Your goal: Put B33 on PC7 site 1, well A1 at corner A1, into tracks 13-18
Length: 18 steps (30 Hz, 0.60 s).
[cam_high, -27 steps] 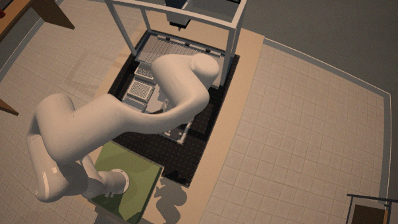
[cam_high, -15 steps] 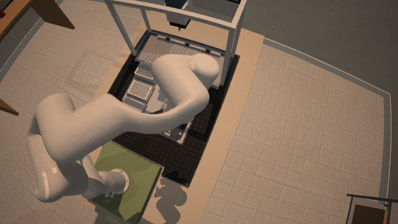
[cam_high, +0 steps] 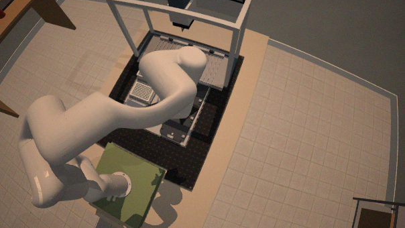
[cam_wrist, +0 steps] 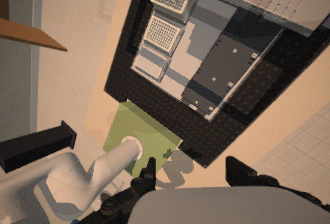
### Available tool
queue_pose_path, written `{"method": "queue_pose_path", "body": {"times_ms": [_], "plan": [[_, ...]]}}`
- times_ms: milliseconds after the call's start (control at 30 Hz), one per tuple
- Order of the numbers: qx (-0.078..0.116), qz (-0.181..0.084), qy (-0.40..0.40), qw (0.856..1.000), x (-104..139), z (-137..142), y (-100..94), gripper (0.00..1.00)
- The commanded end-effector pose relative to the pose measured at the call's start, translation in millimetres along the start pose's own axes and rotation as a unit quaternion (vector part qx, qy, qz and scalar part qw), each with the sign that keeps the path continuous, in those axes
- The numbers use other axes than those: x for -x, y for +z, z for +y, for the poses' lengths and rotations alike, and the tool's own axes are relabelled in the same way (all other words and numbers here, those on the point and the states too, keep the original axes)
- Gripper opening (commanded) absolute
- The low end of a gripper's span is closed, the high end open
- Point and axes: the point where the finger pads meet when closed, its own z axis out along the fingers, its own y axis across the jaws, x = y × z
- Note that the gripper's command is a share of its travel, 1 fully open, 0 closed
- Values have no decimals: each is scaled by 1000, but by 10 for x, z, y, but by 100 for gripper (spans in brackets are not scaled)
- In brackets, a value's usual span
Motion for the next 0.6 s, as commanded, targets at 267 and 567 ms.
{"method": "queue_pose_path", "body": {"times_ms": [267, 567], "plan": [[68, 24, 92, 993, -454, -141, 89, 100], [100, 44, 139, 984, -769, -273, 181, 100]]}}
